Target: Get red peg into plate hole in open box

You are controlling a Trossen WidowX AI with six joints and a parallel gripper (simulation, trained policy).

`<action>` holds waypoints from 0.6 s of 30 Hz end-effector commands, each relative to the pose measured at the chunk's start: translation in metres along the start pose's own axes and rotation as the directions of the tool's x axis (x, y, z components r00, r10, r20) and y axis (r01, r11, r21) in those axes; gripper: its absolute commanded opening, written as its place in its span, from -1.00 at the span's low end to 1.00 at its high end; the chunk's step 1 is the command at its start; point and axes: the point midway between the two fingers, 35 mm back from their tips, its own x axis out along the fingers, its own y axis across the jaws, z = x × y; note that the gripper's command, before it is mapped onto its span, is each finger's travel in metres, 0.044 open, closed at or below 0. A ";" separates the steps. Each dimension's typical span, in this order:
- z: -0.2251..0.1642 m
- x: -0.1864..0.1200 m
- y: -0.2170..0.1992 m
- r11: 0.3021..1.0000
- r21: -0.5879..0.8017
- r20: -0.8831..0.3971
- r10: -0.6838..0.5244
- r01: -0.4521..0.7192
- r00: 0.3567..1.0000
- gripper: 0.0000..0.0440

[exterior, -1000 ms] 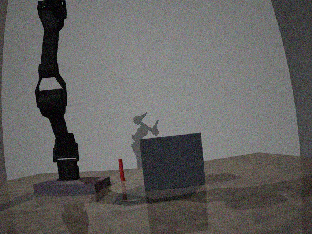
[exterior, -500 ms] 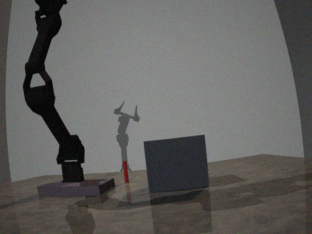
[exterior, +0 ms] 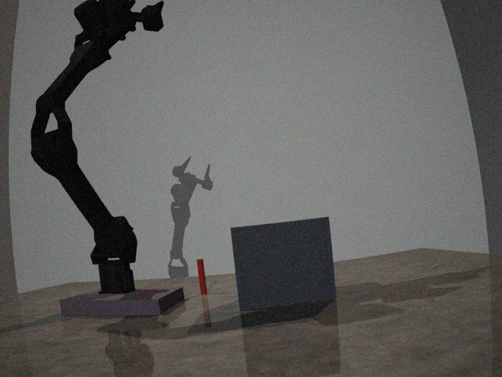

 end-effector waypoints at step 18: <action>-0.194 0.000 -0.144 0.864 -0.036 -0.501 -0.450 0.502 0.740 1.00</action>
